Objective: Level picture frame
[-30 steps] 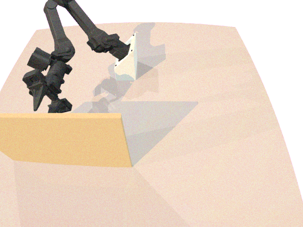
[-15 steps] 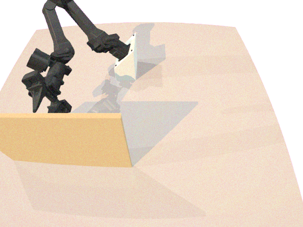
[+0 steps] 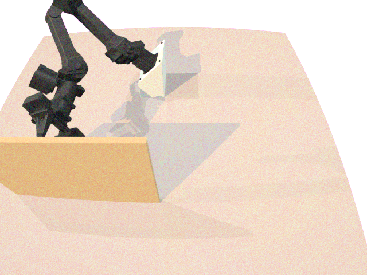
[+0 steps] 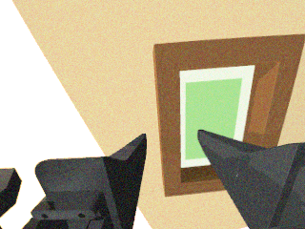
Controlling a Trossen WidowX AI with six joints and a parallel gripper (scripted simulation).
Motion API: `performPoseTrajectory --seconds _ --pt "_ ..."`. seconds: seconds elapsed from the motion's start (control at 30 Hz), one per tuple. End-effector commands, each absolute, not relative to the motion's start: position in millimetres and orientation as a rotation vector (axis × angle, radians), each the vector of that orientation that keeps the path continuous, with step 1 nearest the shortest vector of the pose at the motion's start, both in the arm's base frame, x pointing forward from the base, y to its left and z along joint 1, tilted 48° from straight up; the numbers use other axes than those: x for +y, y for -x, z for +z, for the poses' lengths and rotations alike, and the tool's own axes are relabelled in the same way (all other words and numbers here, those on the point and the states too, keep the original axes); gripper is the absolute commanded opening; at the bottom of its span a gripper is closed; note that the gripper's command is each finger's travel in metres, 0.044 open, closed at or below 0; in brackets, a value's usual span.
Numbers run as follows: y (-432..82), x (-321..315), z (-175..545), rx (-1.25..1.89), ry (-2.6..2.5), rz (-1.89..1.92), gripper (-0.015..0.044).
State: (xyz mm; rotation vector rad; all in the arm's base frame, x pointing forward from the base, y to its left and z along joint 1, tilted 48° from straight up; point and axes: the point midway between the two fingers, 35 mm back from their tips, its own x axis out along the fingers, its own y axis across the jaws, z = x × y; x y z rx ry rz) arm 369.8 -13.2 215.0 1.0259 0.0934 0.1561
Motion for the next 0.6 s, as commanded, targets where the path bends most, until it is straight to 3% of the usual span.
performPoseTrajectory --seconds 0.0,0.57 --pt "-378.4 -12.1 218.3 0.083 -1.027 0.158 0.0260" --pt "-384.0 -10.9 217.9 0.083 -1.027 0.158 0.0260"
